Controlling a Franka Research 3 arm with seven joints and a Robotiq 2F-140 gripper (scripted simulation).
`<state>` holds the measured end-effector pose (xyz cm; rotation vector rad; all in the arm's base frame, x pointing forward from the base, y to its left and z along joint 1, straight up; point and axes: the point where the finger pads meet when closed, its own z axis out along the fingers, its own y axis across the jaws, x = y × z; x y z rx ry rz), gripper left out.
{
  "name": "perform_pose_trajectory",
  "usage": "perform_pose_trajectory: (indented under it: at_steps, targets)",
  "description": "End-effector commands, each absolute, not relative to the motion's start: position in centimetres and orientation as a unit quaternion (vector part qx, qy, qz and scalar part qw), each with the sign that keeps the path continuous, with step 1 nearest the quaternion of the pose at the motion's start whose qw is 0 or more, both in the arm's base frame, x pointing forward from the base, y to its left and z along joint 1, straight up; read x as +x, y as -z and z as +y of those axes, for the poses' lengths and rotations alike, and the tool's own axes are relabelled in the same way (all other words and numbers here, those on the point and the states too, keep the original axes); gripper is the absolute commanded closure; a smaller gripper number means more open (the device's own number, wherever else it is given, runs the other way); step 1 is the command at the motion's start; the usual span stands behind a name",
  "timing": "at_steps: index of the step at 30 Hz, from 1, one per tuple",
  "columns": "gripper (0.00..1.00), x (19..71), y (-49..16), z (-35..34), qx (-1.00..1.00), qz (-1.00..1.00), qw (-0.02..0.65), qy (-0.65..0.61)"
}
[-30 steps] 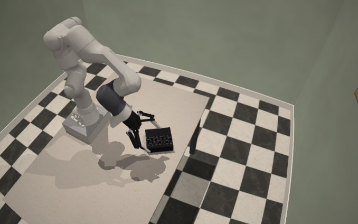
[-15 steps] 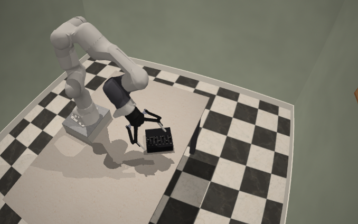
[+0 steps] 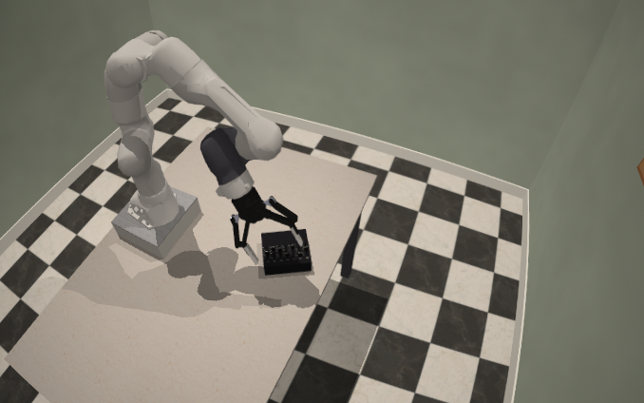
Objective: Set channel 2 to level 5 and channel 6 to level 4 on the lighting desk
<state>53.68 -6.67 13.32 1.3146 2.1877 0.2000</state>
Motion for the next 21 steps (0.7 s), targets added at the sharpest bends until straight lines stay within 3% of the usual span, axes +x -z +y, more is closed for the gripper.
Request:
perform_pose_trajectory:
  at_steps: [1, 8, 21]
  targets:
    - [0.00, 53.02, -13.31, -7.35, 0.589, 0.782, 0.196, -0.056]
    - [0.00, 53.02, -13.31, -7.35, 0.633, 0.758, 0.150, -0.046]
    - [0.00, 53.02, -13.31, -7.35, 0.633, 0.758, 0.150, -0.046]
